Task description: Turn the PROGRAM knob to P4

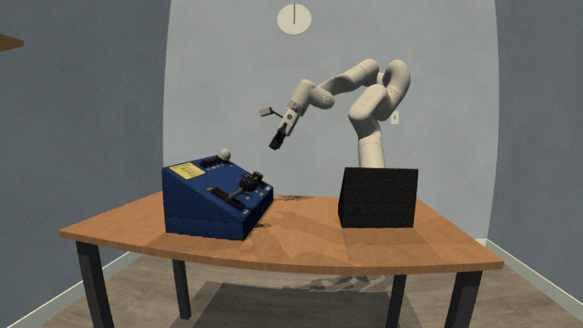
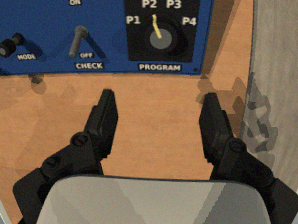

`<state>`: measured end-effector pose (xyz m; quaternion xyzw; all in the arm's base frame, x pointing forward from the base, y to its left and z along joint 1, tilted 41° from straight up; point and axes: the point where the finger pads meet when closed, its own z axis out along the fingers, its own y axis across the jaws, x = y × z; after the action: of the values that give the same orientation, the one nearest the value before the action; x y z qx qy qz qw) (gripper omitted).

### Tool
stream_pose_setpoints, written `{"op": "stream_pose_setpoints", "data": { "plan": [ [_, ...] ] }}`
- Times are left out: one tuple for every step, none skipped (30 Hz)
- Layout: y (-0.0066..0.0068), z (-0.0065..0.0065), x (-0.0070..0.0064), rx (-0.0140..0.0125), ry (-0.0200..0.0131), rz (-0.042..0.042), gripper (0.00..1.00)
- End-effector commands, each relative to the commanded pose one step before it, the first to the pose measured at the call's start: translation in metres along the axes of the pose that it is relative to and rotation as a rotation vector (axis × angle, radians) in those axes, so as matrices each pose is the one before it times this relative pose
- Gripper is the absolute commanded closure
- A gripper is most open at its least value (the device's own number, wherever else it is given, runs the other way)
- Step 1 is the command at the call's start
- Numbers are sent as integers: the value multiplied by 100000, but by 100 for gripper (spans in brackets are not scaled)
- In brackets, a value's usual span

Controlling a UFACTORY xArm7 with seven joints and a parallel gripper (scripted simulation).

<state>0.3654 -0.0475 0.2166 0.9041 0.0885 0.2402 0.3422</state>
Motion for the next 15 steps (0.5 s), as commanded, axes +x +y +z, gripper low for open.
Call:
{"op": "stream_pose_setpoints", "data": {
  "plan": [
    [14,-93,169,-24,376,7,24],
    [0,0,0,0,0,0,24],
    [0,0,0,0,0,0,24],
    [0,0,0,0,0,0,24],
    [0,0,0,0,0,0,24],
    [0,0,0,0,0,0,24],
    [0,0,0,0,0,0,24],
    [0,0,0,0,0,0,24],
    [0,0,3,0,0,0,0],
    [3,0,18,-1,-1,-1,0],
    [7,0,45,-3,-2,-1,0],
    [12,0,82,-5,-4,-2,0],
    [19,1,128,-7,-6,-2,0],
    [26,2,179,-7,-8,-1,0],
    [35,1,236,-3,-2,-2,0]
  ]
}}
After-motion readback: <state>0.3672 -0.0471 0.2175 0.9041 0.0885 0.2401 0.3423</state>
